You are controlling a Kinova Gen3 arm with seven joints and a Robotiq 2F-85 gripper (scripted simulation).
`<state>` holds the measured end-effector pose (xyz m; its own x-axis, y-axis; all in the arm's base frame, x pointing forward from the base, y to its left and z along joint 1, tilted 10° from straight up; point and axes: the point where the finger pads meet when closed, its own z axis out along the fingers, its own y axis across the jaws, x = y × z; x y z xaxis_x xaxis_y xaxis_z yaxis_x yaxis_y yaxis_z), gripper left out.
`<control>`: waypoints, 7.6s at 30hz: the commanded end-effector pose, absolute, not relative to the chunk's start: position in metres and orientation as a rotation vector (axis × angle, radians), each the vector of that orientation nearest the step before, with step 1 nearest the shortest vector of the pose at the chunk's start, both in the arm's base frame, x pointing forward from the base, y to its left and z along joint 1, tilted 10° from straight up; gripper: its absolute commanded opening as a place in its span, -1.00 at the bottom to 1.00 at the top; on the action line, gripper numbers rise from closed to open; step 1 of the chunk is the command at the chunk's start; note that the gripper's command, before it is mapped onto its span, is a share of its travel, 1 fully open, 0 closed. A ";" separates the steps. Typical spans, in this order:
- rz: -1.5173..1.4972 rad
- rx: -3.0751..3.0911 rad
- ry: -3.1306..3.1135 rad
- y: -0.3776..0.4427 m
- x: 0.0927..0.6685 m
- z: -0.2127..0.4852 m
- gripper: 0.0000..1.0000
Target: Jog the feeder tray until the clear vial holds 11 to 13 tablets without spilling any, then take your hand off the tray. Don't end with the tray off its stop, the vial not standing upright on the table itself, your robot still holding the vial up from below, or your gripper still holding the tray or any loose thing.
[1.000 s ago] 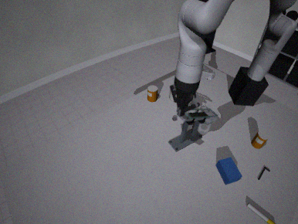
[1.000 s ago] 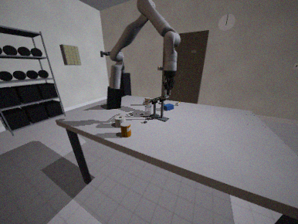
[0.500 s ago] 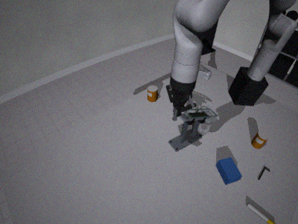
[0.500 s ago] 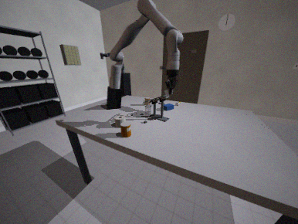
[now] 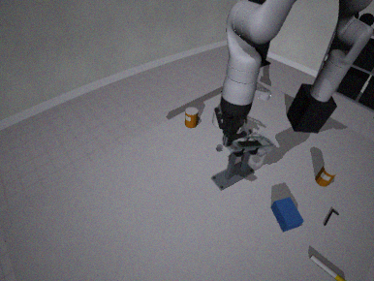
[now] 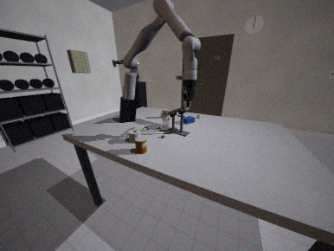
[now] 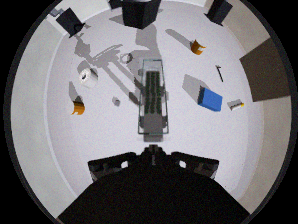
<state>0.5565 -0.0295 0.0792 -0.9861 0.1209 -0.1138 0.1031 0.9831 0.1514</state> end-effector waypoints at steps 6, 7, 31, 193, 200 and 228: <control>0.223 0.170 3.021 -0.031 0.564 0.084 -1.00; 0.223 0.170 3.021 -0.032 0.567 0.086 -1.00; 0.223 0.170 3.021 -0.028 0.549 0.076 -1.00; 0.223 0.170 3.021 -0.031 0.562 0.083 -1.00; 0.223 0.170 3.021 -0.028 0.548 0.075 -1.00; 0.223 0.170 3.021 -0.033 0.576 0.091 -1.00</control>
